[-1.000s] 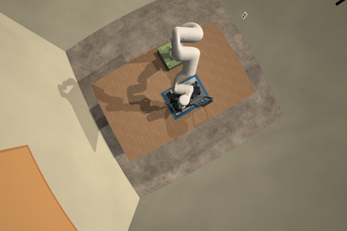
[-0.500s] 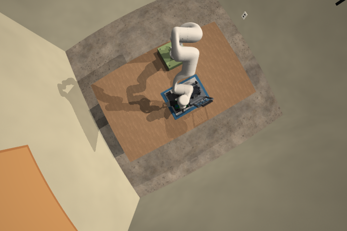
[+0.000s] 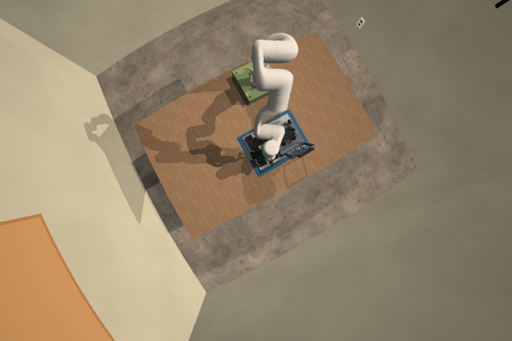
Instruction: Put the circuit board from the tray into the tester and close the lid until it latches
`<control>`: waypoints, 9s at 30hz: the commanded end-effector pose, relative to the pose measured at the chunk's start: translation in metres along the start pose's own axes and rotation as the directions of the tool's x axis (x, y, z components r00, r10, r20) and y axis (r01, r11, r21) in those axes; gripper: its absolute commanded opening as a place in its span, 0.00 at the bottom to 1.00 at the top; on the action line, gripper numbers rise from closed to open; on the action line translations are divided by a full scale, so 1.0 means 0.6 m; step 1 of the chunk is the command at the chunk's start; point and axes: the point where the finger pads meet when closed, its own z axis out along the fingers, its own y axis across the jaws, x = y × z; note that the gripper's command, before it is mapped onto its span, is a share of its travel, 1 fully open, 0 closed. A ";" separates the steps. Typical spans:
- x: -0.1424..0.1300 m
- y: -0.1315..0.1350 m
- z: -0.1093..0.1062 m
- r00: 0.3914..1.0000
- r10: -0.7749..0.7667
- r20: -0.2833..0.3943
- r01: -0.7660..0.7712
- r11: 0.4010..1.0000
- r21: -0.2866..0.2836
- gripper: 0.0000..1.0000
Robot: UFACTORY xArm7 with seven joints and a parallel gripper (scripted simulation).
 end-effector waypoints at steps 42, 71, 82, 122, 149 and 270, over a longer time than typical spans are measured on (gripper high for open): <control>0.001 -0.003 -0.003 0.989 -0.150 0.000 0.150 0.989 0.005 0.79; -0.001 -0.002 -0.003 0.989 -0.150 0.000 0.150 0.989 0.005 0.79; -0.016 0.004 -0.004 0.989 -0.150 0.000 0.150 0.989 0.005 0.79; -0.191 0.077 -0.017 0.989 -0.150 0.000 0.150 0.989 0.005 0.79; -0.263 0.106 -0.023 0.989 -0.150 0.000 0.150 0.989 0.005 0.79; -0.271 0.109 0.055 0.989 -0.150 0.000 0.150 0.989 0.005 0.79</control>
